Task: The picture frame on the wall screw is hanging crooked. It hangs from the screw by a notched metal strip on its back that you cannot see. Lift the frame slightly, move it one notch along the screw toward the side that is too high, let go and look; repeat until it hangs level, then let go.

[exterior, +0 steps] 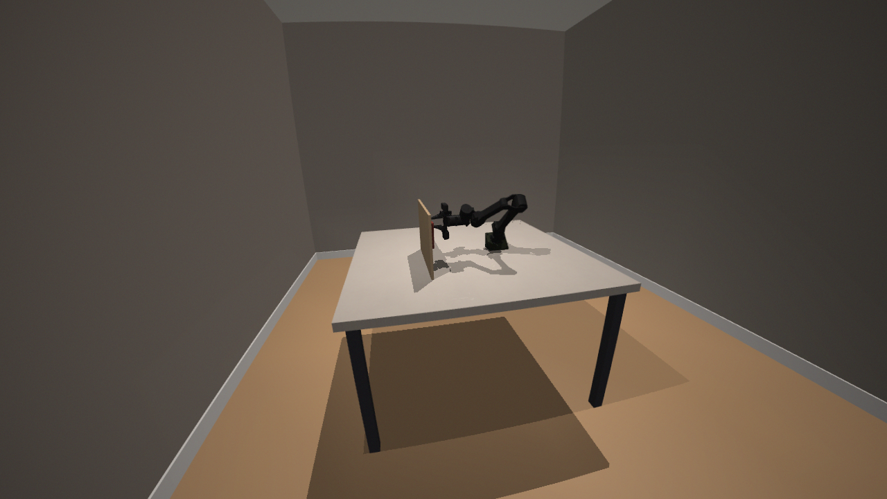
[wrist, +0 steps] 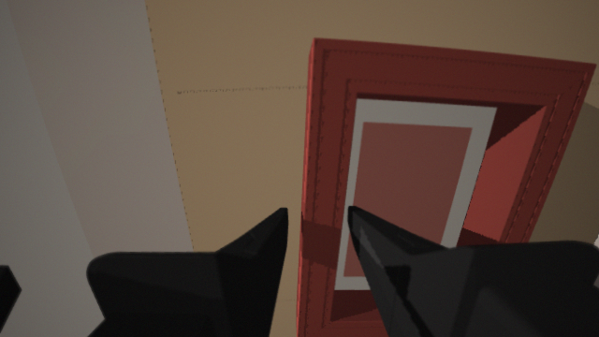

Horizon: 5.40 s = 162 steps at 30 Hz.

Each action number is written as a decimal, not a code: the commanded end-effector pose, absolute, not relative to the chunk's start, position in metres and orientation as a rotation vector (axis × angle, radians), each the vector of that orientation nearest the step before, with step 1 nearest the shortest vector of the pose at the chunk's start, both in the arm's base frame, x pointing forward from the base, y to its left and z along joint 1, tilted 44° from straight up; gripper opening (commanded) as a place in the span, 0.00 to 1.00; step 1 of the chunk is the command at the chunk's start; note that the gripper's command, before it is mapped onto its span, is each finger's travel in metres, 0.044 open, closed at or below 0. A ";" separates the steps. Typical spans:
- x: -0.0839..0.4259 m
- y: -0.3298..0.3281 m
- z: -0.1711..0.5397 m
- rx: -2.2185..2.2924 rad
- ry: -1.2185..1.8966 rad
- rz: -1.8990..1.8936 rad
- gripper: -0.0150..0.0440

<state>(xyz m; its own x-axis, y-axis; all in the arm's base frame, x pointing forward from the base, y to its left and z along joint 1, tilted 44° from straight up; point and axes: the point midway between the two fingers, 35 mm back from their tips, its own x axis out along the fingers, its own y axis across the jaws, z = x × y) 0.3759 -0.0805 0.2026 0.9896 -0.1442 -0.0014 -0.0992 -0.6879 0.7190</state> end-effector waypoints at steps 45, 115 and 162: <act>0.191 -0.084 0.219 2.651 -0.196 -0.062 0.69; 0.191 -0.084 0.219 2.651 -0.196 -0.062 0.69; 0.261 -0.058 0.205 2.544 -0.190 -0.060 0.69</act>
<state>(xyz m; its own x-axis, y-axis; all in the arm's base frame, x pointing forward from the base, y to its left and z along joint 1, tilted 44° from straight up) 0.2601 -0.0572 0.2027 0.9893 -0.1457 -0.0057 -0.1182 -0.8248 0.5529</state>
